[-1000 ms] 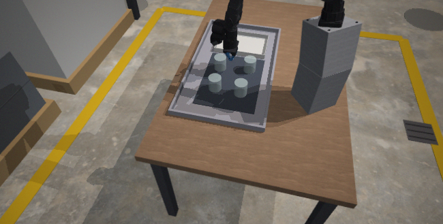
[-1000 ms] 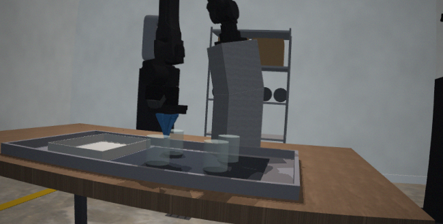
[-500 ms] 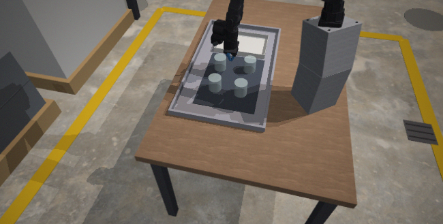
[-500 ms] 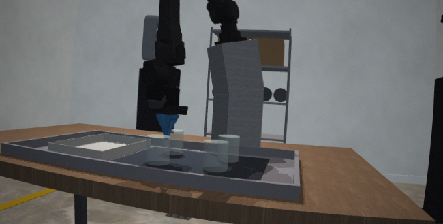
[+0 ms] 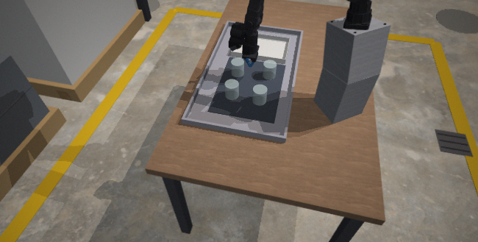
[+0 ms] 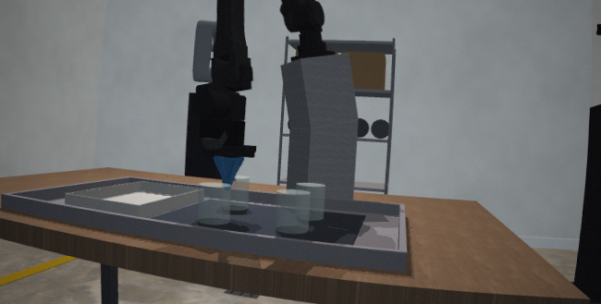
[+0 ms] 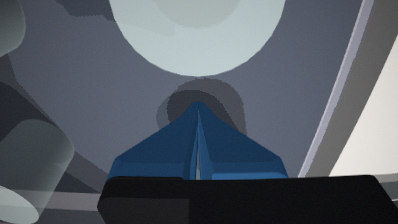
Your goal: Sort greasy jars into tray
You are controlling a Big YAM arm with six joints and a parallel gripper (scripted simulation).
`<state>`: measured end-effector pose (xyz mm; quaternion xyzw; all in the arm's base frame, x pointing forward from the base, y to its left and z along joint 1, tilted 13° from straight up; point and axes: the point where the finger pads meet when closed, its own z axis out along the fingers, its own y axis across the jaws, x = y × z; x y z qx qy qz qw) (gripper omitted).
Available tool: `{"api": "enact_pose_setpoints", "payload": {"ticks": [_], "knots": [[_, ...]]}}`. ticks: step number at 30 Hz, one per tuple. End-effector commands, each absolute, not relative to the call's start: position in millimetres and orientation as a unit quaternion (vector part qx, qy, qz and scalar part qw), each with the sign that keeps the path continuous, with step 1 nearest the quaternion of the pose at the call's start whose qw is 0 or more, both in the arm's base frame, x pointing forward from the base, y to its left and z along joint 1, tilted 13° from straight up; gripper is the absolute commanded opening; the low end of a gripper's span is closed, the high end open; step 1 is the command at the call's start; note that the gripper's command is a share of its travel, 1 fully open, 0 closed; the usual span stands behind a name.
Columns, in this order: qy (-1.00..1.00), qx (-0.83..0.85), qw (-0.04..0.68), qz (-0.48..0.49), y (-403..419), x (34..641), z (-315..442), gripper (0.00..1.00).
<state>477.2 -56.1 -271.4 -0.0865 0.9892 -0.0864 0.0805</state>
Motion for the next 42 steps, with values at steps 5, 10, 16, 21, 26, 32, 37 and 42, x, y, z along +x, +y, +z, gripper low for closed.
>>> {"api": "enact_pose_setpoints", "payload": {"ticks": [5,10,16,21,26,32,37,42], "knots": [[0.989,-0.09,0.076,-0.085,-59.4,471.4,-281.3,0.0],[0.989,-0.09,0.076,-0.085,-59.3,471.8,-281.2,0.0],[0.989,-0.09,0.076,-0.085,-59.2,472.5,-281.1,0.0],[0.989,-0.09,0.076,-0.085,-59.0,473.2,-281.0,0.0],[0.989,-0.09,0.076,-0.085,-59.0,473.6,-281.0,0.0],[0.989,-0.09,0.076,-0.085,-58.8,474.4,-280.9,0.0],[0.989,-0.09,0.076,-0.085,-58.7,475.0,-280.8,0.0],[0.989,-0.09,0.076,-0.085,-58.6,475.5,-280.7,0.0]]}}
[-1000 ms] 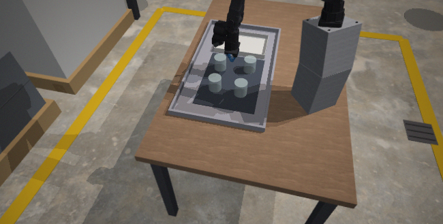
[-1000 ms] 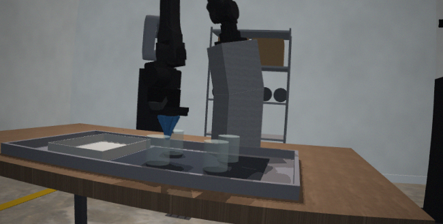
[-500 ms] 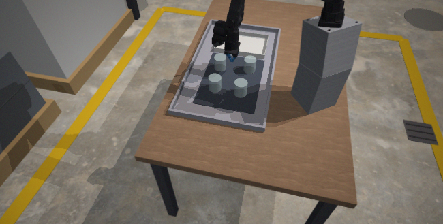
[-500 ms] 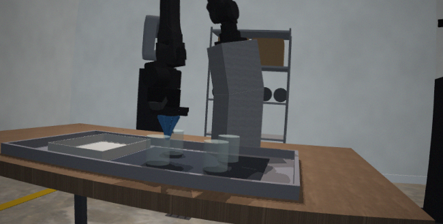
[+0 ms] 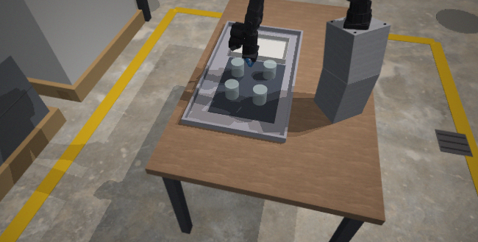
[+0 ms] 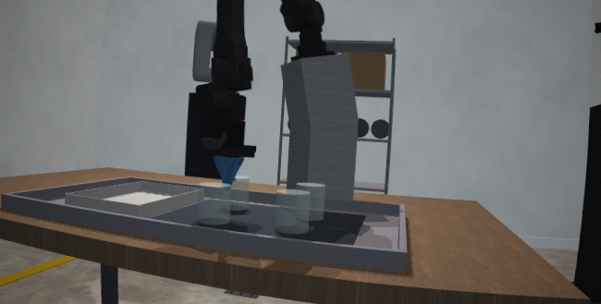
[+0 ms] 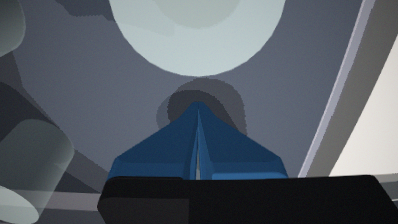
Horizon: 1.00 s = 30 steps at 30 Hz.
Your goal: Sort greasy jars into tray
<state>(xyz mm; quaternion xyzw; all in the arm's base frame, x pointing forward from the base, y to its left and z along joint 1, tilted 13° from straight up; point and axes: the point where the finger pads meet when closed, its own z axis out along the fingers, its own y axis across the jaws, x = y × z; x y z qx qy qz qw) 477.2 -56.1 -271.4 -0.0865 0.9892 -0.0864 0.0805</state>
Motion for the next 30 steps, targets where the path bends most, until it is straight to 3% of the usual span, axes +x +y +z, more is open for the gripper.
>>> {"api": "enact_pose_setpoints", "payload": {"ticks": [1,30], "knots": [[0.989,-0.09,0.076,-0.085,-58.6,475.5,-280.7,0.0],[0.989,-0.09,0.076,-0.085,-57.9,479.0,-280.2,0.0]]}}
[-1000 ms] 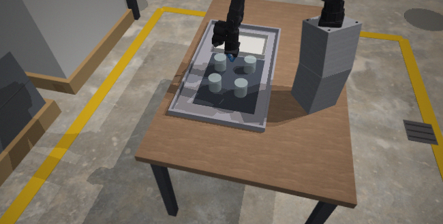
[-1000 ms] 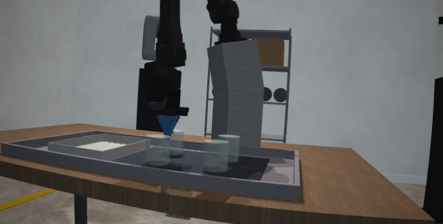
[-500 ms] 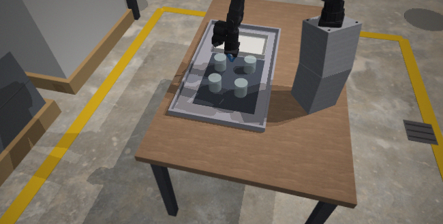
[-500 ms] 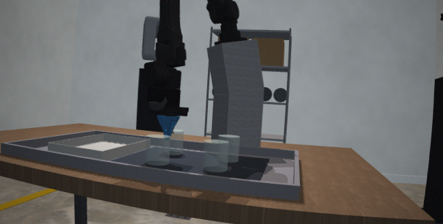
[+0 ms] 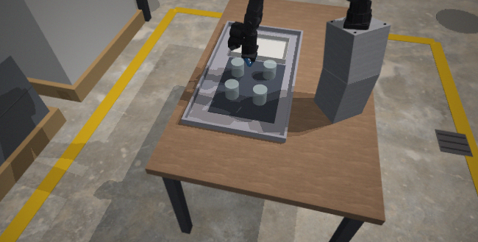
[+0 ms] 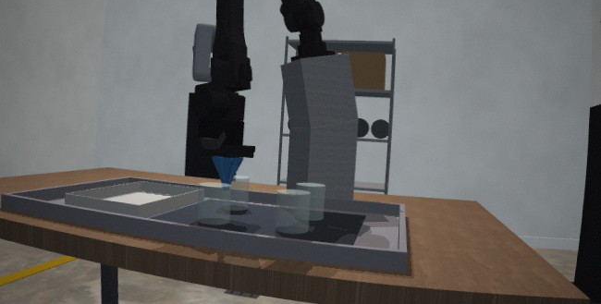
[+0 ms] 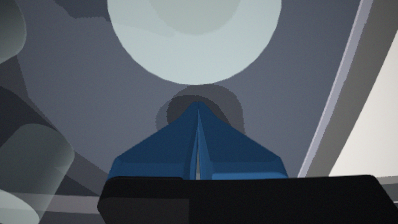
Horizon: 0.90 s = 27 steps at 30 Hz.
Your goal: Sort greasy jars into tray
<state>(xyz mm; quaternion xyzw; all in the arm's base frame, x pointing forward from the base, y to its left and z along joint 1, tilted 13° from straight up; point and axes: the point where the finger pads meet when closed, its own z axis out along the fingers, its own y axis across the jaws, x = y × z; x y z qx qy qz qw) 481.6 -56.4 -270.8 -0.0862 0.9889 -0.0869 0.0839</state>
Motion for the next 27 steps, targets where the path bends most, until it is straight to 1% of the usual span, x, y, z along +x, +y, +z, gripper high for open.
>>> {"api": "enact_pose_setpoints", "payload": {"ticks": [1,27], "knots": [[0.989,-0.09,0.076,-0.085,-57.9,479.2,-280.2,0.0],[0.989,-0.09,0.076,-0.085,-57.3,482.0,-279.8,0.0]]}}
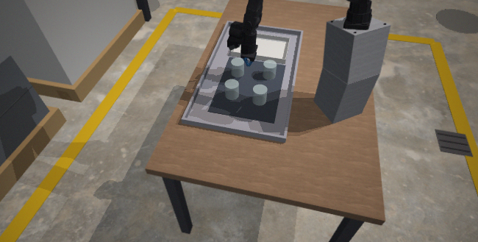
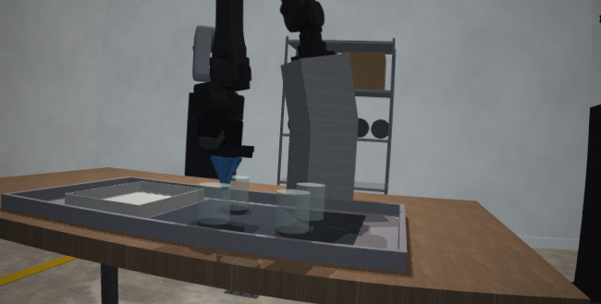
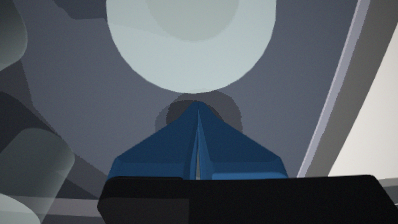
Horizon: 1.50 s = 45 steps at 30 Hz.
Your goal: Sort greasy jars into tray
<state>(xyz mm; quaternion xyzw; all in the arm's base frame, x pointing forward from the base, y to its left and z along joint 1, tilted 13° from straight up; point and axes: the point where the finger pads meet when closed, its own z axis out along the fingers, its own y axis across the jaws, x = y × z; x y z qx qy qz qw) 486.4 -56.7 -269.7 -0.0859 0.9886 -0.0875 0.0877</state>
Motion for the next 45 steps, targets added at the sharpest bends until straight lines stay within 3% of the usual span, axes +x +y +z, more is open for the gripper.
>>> {"api": "enact_pose_setpoints", "payload": {"ticks": [1,45], "knots": [[0.989,-0.09,0.076,-0.085,-57.3,482.1,-279.8,0.0],[0.989,-0.09,0.076,-0.085,-56.3,487.2,-279.1,0.0]]}}
